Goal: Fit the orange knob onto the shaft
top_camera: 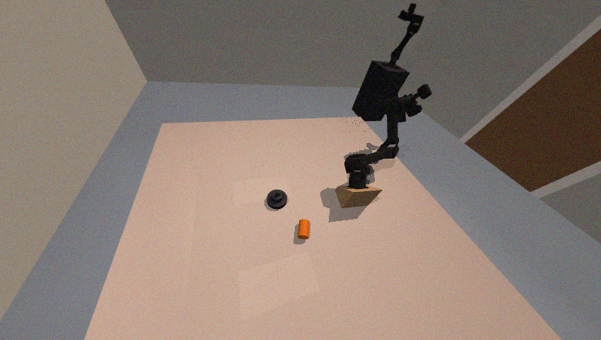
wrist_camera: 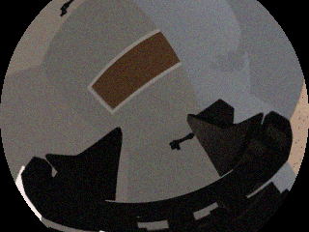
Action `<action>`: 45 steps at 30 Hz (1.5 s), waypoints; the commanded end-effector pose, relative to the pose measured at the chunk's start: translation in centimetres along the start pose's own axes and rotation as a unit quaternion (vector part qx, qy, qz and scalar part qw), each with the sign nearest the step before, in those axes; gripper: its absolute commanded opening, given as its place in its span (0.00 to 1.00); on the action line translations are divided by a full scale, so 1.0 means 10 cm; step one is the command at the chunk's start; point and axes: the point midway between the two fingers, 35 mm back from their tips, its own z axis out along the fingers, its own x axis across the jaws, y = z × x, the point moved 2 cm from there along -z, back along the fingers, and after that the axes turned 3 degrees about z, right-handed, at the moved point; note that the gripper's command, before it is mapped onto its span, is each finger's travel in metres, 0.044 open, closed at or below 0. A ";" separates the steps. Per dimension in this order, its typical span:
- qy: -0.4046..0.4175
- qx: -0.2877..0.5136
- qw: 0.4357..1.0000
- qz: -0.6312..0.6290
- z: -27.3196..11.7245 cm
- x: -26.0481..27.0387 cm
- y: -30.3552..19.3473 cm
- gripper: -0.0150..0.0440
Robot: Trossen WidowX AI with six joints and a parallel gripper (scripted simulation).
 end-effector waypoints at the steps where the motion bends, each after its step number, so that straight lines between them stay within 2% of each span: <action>1: 0.000 0.006 1.000 0.002 -0.02 0.02 -0.05 0.98; 4: 0.003 0.089 0.995 0.039 -0.34 0.23 -0.69 1.00; 7: 0.002 0.136 0.988 0.078 -0.50 0.33 -1.00 1.00; 11: -0.007 0.232 0.959 0.159 -0.90 0.55 -1.60 1.00; 18: -0.046 0.401 0.869 0.286 -1.86 0.99 -2.50 1.00; 24: -0.089 0.535 0.772 0.332 -2.80 1.40 -2.96 1.00; 25: -0.090 0.539 0.768 0.334 -2.84 1.41 -2.97 1.00; 26: -0.109 0.571 0.734 0.352 -3.12 1.52 -3.07 1.00; 34: -0.188 0.696 0.573 0.390 -4.49 2.02 -3.26 1.00; 40: -0.250 0.772 0.437 0.387 -5.55 2.39 -3.11 1.00; 45: -0.310 0.819 0.313 0.367 -6.38 2.64 -2.78 1.00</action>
